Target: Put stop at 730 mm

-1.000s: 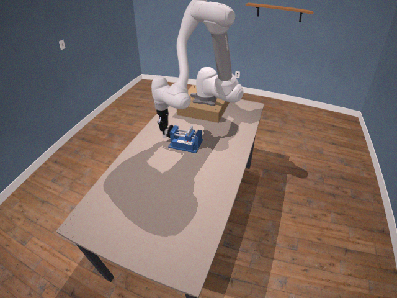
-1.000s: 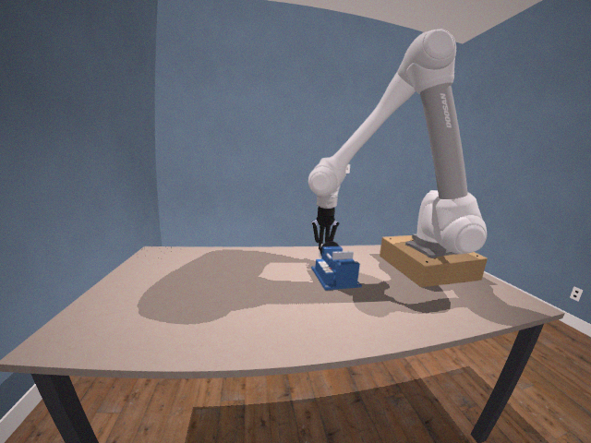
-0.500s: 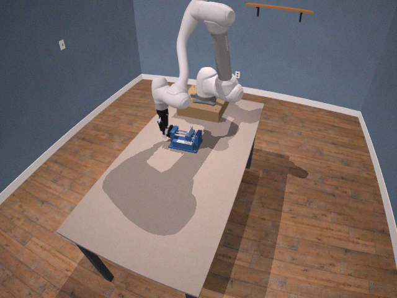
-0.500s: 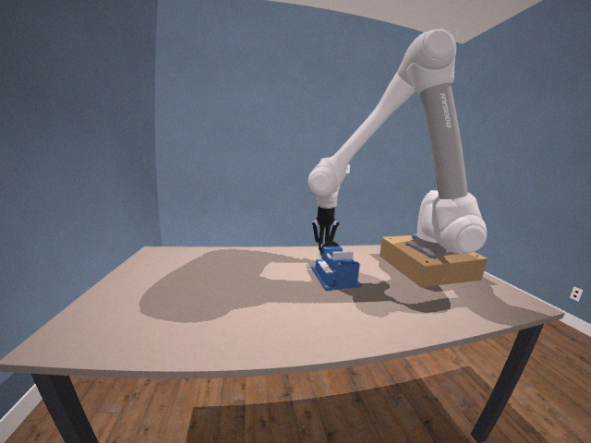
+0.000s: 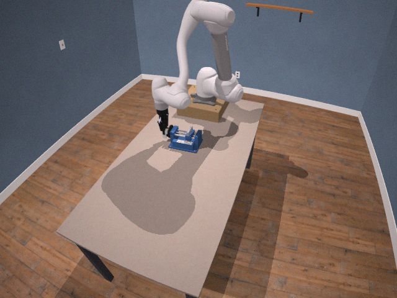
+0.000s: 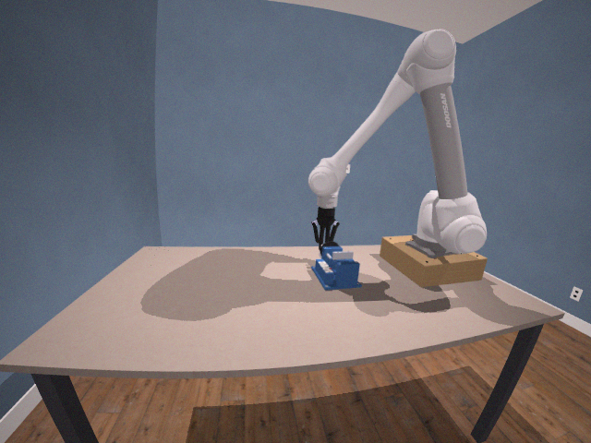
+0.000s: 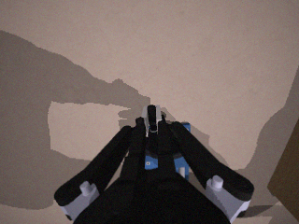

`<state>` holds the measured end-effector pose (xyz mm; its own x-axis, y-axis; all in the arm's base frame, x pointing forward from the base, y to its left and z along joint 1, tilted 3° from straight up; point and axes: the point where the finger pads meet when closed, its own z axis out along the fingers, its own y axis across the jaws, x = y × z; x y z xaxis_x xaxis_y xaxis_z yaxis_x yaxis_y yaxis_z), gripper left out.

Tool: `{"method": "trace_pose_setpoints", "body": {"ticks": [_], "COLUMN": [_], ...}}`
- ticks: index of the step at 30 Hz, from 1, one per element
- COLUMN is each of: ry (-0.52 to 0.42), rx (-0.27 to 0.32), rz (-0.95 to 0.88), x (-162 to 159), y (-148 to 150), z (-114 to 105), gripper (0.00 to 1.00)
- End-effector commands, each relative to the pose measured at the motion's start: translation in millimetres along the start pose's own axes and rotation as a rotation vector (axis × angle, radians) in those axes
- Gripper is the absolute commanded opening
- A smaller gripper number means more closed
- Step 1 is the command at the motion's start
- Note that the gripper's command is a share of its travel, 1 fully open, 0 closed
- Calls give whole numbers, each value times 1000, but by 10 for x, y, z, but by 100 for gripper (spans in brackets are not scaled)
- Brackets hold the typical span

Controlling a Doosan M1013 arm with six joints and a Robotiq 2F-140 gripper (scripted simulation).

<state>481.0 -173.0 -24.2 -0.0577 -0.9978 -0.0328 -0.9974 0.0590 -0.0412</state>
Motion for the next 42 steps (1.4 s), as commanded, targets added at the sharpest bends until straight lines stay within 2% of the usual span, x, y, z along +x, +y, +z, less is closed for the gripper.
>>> {"method": "trace_pose_setpoints", "body": {"ticks": [1,42], "ry": [0,0], "rx": [-1,-1], "rz": [0,0], "x": [0,0], "y": [11,230], "z": [8,66], "gripper": [4,4]}}
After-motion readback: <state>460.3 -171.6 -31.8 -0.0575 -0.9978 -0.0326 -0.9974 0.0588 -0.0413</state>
